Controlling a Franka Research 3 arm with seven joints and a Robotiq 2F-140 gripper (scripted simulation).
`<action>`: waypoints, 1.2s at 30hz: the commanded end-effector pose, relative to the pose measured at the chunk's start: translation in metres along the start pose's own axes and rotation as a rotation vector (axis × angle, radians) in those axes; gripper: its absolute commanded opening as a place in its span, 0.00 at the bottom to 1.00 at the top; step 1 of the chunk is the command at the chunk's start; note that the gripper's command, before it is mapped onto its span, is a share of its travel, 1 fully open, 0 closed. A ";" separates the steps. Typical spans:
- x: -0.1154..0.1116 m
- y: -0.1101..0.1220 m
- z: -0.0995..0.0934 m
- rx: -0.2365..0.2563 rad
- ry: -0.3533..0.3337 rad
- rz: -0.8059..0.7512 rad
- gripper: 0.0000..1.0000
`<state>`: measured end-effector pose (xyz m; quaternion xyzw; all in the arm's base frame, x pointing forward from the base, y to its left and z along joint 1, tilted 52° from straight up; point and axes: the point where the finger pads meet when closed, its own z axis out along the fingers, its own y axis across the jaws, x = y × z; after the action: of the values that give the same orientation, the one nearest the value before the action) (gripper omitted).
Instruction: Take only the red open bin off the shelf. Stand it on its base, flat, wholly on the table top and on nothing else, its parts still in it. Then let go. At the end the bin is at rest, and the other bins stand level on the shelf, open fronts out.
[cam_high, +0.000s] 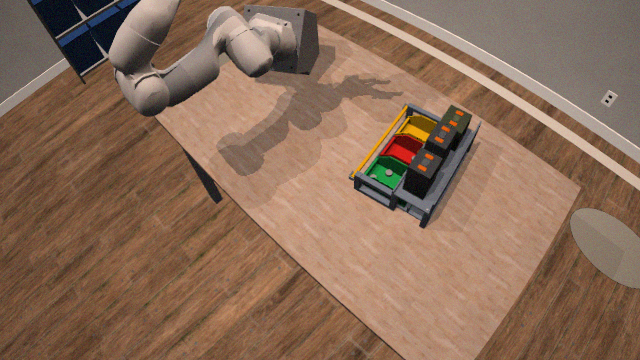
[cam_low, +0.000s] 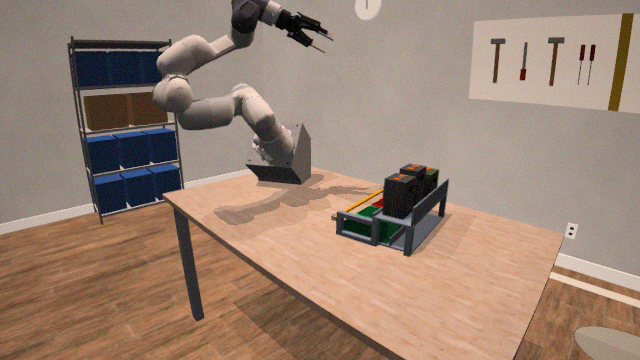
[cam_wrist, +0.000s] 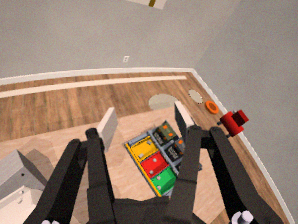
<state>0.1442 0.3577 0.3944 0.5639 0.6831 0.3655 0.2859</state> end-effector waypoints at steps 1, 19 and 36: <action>0.010 -0.006 -0.007 0.009 0.049 -0.060 0.57; 0.040 -0.033 -0.043 0.009 0.049 -0.060 0.57; 0.056 -0.063 -0.087 0.011 0.221 -0.180 0.57</action>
<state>0.0320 0.3891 0.3955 0.4730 0.7487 0.3969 0.2411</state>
